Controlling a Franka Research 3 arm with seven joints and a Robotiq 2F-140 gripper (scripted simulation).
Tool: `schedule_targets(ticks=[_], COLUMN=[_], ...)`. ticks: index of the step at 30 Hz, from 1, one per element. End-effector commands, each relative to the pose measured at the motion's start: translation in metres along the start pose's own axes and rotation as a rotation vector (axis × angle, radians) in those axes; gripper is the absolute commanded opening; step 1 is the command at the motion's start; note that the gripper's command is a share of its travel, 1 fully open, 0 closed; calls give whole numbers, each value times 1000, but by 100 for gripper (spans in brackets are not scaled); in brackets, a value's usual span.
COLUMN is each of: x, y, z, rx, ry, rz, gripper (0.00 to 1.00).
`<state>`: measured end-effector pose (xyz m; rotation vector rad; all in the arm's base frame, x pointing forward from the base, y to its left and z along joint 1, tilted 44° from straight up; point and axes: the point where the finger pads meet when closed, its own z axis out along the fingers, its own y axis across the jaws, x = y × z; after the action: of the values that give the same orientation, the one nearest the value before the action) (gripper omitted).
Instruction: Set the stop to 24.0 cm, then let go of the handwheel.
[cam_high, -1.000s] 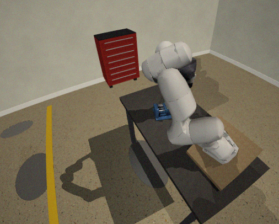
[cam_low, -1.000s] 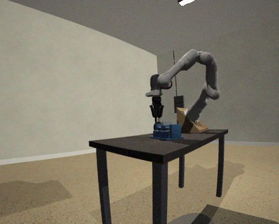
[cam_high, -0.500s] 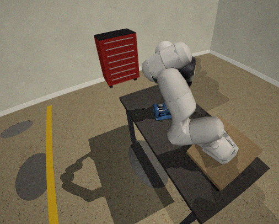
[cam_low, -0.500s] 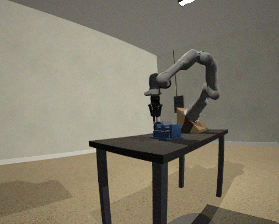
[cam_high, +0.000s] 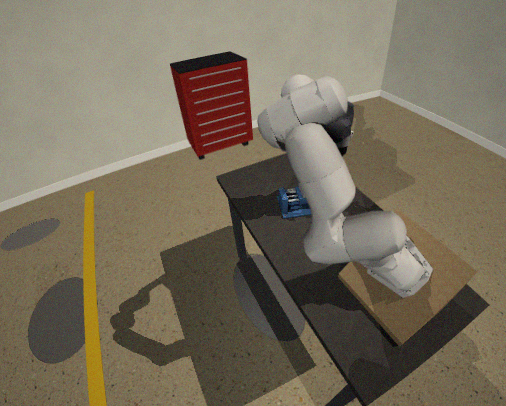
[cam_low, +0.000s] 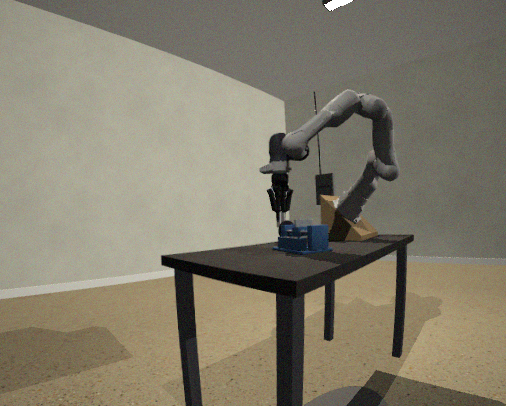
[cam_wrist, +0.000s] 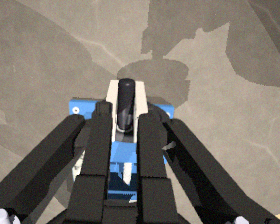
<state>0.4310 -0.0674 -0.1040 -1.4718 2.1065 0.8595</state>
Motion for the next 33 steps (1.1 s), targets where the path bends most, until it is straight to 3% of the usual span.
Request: schedule_targets(ticks=[1,33], x=[1,1], y=[-2,-8], z=[1,4], rx=[-1,-1], ry=[3,3], rz=[4,4], gripper=[4,4])
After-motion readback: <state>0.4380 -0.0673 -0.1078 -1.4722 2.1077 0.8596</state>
